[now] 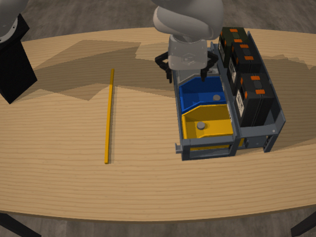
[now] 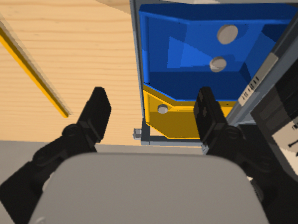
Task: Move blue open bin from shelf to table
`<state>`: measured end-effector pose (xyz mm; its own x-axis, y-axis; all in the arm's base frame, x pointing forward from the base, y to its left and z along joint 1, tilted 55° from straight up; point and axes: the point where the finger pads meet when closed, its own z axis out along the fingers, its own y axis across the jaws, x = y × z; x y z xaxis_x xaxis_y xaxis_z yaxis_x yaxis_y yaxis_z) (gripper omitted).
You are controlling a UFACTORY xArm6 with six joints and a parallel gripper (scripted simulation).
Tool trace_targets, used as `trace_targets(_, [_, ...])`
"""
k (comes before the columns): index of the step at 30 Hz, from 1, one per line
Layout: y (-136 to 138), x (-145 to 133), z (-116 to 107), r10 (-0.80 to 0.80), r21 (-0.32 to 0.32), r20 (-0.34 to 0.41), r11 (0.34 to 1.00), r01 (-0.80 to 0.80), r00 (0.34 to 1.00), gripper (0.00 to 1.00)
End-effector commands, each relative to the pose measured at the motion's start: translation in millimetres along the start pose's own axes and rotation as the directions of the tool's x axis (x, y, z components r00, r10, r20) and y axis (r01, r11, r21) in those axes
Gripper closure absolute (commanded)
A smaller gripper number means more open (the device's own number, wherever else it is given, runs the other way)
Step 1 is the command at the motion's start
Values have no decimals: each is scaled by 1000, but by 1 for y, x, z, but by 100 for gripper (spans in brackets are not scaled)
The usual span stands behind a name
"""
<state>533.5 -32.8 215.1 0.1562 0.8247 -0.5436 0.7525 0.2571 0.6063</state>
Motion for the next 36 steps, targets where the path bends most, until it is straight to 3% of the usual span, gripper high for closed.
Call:
trace_targets(1, [1, 0, -1, 0, -2, -1, 1000, 0, 1000, 0])
trace_targets(36, [-7, 0, -1, 0, -2, -1, 1000, 0, 1000, 0])
